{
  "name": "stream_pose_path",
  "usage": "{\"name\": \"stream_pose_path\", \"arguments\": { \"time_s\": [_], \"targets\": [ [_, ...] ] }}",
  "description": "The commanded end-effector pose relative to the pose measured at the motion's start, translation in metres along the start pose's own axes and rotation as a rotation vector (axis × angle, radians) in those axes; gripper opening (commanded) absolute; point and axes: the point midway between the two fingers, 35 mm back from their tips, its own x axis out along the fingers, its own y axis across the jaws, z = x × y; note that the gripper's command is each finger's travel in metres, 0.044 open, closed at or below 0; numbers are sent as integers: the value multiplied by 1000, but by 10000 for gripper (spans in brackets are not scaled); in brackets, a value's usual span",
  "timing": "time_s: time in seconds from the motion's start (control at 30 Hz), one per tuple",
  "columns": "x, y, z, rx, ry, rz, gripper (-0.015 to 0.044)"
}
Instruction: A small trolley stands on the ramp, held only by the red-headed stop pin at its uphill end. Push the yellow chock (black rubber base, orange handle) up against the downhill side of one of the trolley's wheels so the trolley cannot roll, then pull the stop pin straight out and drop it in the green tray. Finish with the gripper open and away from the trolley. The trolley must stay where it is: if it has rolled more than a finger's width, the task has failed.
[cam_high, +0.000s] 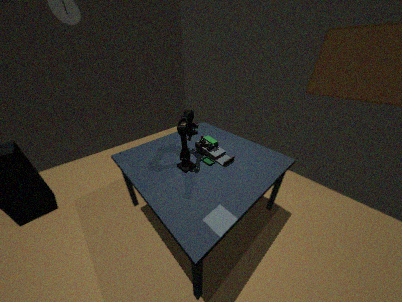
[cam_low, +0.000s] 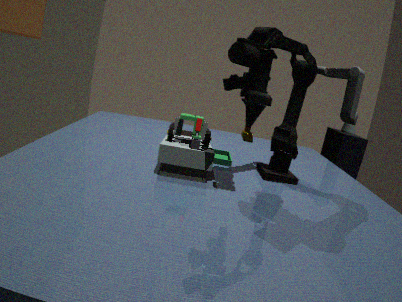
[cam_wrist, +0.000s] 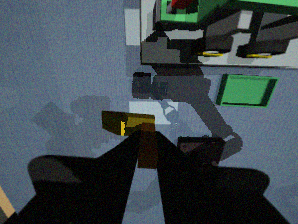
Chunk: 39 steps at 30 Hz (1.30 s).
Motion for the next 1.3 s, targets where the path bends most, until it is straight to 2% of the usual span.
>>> {"name": "stream_pose_path", "arguments": {
  "time_s": [0.0, 0.23, 1.27],
  "targets": [
    [0, 0, -1, -65, 3, 1, 0],
    [0, -5, 2, -68, 2, 1, 0],
    [8, -113, 38, -77, -1, -10, 0]
  ]
}}
